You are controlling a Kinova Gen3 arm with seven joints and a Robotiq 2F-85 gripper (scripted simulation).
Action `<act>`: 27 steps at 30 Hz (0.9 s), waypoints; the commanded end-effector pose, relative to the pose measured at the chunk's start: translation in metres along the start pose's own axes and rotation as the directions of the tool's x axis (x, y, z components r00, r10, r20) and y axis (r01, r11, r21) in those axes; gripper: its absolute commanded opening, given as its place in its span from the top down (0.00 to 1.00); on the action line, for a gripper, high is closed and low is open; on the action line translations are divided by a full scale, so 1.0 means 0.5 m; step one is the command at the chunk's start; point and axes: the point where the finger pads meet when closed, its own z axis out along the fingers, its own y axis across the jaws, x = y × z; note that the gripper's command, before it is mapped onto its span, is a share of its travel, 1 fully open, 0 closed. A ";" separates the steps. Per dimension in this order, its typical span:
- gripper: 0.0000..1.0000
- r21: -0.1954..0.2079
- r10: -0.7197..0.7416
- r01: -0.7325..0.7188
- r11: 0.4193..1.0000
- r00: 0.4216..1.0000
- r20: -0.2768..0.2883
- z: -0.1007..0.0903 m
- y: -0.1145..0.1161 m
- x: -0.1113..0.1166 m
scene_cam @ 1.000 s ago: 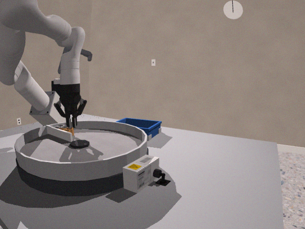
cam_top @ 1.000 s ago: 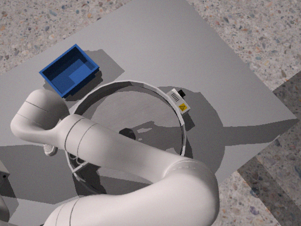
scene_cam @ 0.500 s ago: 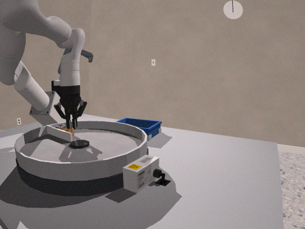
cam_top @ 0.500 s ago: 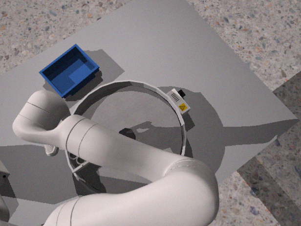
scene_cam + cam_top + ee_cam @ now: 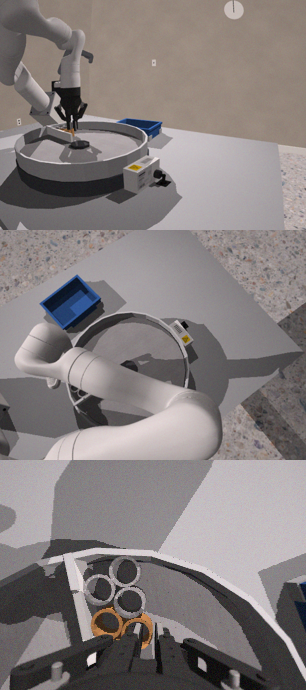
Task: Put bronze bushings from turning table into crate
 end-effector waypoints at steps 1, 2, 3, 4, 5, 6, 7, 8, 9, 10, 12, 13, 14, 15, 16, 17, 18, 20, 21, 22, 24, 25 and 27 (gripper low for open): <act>0.86 0.002 -0.001 0.001 1.000 1.000 -0.002 0.003 -0.001 0.002; 0.86 0.002 -0.001 0.001 1.000 1.000 -0.002 0.003 -0.001 0.002; 0.86 0.002 -0.001 0.001 1.000 1.000 -0.002 0.003 -0.001 0.002; 0.86 0.002 -0.001 0.001 1.000 1.000 -0.002 0.003 -0.001 0.002; 0.86 0.002 -0.001 0.001 1.000 1.000 -0.002 0.003 -0.001 0.002; 0.86 0.002 -0.001 0.001 1.000 1.000 -0.002 0.003 -0.001 0.002; 0.86 0.002 -0.001 0.001 1.000 1.000 -0.002 0.003 -0.001 0.002; 0.86 0.002 -0.001 0.001 1.000 1.000 -0.002 0.003 -0.001 0.002; 0.86 0.002 -0.001 0.001 1.000 1.000 -0.002 0.003 -0.001 0.002; 0.86 0.002 -0.001 0.001 1.000 1.000 -0.002 0.003 -0.001 0.002; 1.00 0.002 -0.001 0.001 1.000 1.000 -0.002 0.003 -0.001 0.002; 1.00 0.002 -0.001 0.001 1.000 1.000 -0.002 0.003 -0.001 0.002; 1.00 0.002 -0.001 0.001 1.000 1.000 -0.002 0.003 -0.001 0.002; 1.00 0.002 -0.001 0.001 1.000 1.000 -0.002 0.003 -0.001 0.002; 1.00 0.002 -0.001 0.001 1.000 1.000 -0.002 0.003 -0.001 0.002; 1.00 0.002 -0.001 0.001 1.000 1.000 -0.002 0.003 -0.001 0.002; 1.00 0.002 -0.001 0.001 1.000 1.000 -0.002 0.003 -0.001 0.002; 1.00 0.002 -0.001 0.001 1.000 1.000 -0.002 0.003 -0.001 0.002; 1.00 0.002 -0.001 0.001 1.000 1.000 -0.002 0.003 -0.001 0.002; 1.00 0.002 -0.001 0.001 1.000 1.000 -0.002 0.003 -0.001 0.002; 1.00 0.002 -0.001 0.001 1.000 1.000 -0.002 0.003 -0.001 0.002; 1.00 0.002 -0.001 0.001 1.000 1.000 -0.002 0.003 -0.001 0.002; 1.00 0.002 -0.001 0.001 1.000 1.000 -0.002 0.003 -0.001 0.002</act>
